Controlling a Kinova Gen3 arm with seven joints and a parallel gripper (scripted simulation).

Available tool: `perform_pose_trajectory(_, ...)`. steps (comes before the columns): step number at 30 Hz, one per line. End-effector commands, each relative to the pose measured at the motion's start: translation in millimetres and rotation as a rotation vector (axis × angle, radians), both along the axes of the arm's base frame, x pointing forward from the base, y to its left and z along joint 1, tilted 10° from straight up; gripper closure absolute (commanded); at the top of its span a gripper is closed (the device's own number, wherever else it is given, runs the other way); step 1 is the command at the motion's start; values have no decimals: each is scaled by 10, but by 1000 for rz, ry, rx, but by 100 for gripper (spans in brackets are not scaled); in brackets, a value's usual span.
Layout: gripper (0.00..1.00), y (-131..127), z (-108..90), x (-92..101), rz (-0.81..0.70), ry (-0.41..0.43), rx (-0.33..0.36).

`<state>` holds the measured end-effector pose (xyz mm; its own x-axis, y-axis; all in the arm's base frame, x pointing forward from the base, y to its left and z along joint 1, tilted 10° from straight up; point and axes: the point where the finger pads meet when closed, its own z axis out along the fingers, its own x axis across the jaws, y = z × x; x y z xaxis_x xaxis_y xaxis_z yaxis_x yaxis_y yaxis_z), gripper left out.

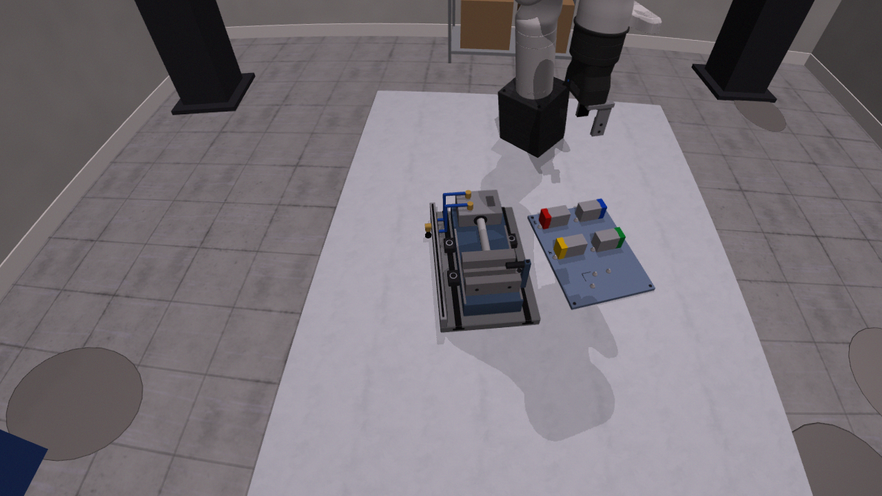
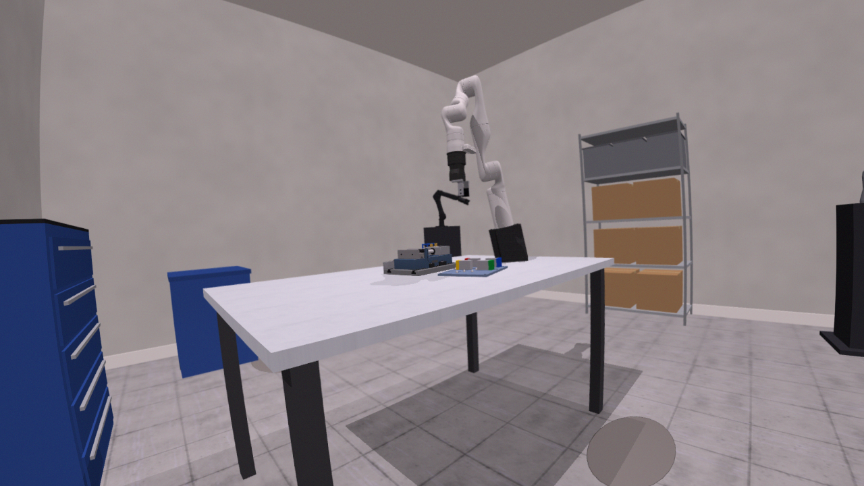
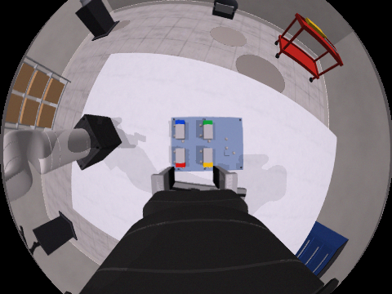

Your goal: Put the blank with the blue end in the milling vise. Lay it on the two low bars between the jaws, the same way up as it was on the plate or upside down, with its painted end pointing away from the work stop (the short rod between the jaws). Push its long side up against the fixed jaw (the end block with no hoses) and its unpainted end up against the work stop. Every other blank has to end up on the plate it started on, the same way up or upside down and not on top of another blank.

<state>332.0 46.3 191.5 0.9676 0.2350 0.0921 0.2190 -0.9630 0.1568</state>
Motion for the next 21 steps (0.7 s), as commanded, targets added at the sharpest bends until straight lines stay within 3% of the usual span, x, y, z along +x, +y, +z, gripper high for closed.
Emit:
perform_pose_trajectory(1, 0, -70, 14, 10, 0, -2, 1)
perform_pose_trajectory(13, 0, -409, 62, 42, -3, -5, 3)
perform_pose_trajectory(21, 0, -353, 52, 32, 3, -2, -3)
